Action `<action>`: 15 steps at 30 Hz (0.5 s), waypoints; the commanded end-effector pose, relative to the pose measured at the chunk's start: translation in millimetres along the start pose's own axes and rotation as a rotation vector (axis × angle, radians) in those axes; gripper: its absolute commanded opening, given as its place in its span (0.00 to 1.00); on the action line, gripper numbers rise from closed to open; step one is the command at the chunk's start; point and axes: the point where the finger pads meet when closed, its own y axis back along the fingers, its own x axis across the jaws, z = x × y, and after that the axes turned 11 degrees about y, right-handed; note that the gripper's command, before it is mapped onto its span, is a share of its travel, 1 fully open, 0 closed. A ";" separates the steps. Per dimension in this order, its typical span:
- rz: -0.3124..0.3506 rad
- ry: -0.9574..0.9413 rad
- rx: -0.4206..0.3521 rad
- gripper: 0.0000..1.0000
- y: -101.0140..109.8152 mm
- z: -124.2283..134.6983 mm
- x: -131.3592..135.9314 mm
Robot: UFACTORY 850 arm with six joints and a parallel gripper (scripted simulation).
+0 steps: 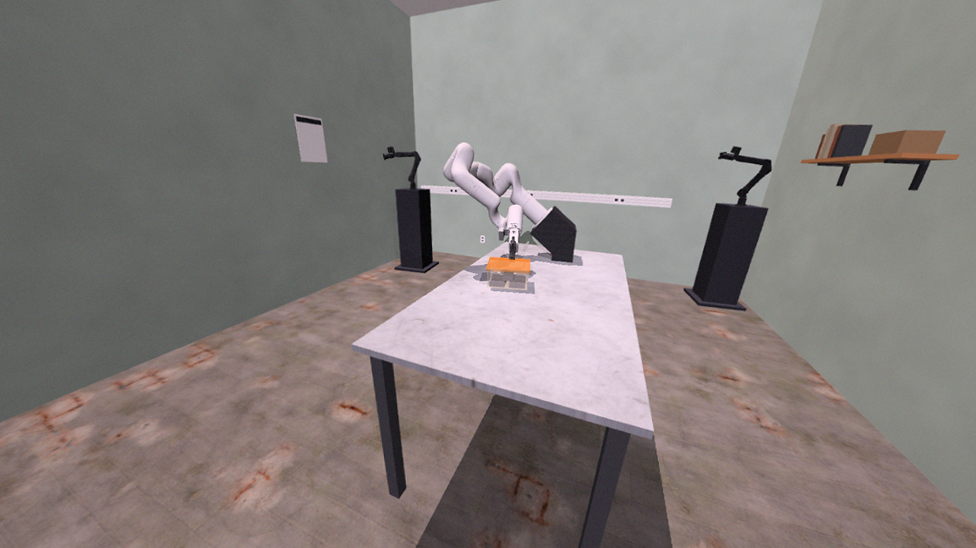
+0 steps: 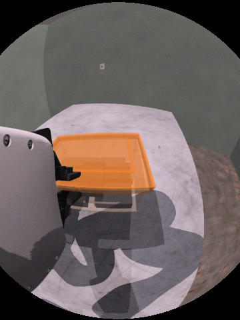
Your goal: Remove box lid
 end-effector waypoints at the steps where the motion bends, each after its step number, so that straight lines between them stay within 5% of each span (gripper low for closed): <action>1: 0.000 0.000 0.000 0.00 0.2 0.0 -0.4; 15: 0.023 0.000 -0.005 0.00 2.3 -0.5 -3.2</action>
